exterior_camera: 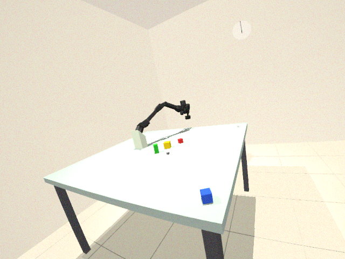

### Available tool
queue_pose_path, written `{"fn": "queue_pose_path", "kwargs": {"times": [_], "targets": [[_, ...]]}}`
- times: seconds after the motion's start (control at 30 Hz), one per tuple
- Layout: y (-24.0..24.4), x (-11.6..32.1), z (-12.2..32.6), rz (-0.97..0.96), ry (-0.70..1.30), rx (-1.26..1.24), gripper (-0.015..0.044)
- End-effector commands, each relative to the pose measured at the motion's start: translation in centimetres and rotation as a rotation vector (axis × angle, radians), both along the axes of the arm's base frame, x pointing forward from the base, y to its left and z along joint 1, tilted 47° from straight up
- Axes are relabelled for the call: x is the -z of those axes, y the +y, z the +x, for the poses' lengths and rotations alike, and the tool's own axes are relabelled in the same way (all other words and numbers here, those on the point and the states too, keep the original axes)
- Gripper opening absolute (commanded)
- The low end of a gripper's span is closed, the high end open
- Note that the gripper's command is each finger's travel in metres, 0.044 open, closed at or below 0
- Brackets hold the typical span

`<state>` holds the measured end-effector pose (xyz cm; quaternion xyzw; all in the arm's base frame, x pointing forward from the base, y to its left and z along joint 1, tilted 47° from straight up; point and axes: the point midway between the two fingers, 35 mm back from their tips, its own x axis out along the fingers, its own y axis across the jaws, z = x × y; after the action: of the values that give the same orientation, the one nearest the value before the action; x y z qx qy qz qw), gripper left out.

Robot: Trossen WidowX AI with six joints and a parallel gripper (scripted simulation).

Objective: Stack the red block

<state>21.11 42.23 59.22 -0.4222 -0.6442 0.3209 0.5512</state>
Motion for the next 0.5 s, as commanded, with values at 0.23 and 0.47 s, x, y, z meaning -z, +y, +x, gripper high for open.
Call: {"fn": "queue_pose_path", "kwargs": {"times": [0.23,0.47], "targets": [[-3.4,12.4,13.5,-0.277,0.703,0.089,0.0440],[-8.7,20.8,19.6,-0.335,1.215,0.179,0.0440]]}}
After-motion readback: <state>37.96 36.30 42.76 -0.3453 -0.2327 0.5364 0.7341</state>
